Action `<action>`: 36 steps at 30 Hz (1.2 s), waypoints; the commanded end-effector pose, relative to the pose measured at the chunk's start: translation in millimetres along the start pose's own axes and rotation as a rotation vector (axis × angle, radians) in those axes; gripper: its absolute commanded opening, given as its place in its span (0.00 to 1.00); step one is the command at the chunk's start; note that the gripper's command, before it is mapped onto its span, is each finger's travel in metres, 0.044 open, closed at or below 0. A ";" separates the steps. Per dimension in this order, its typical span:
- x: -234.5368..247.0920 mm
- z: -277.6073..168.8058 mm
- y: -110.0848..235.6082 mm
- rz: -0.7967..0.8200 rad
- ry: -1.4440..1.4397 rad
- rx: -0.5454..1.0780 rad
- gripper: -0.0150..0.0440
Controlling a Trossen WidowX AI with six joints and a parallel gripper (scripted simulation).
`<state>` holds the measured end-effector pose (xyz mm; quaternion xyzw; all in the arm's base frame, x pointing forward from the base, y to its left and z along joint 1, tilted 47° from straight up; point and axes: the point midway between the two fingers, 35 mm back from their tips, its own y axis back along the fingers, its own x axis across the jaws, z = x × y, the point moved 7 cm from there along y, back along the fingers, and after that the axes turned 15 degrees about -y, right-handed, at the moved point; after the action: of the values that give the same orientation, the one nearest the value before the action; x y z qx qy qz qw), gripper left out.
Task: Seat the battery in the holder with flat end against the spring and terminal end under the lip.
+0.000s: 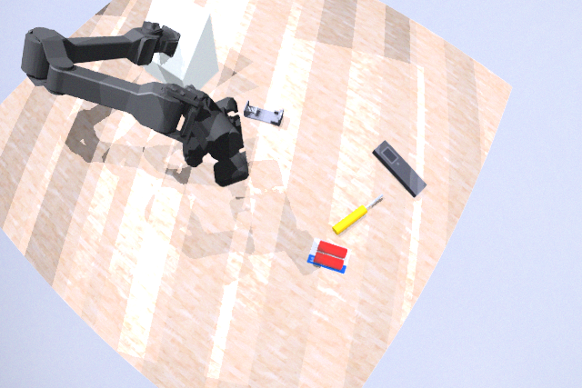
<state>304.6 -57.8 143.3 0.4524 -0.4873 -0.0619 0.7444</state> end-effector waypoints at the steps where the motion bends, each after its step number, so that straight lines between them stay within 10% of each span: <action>1: -27.0 11.6 -44.5 0.010 -0.411 -0.386 0.67; 36: -28.8 22.8 -74.4 0.009 -0.409 -0.387 0.67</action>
<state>299.7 -96.4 77.7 0.2782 -0.6130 -0.2378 0.7002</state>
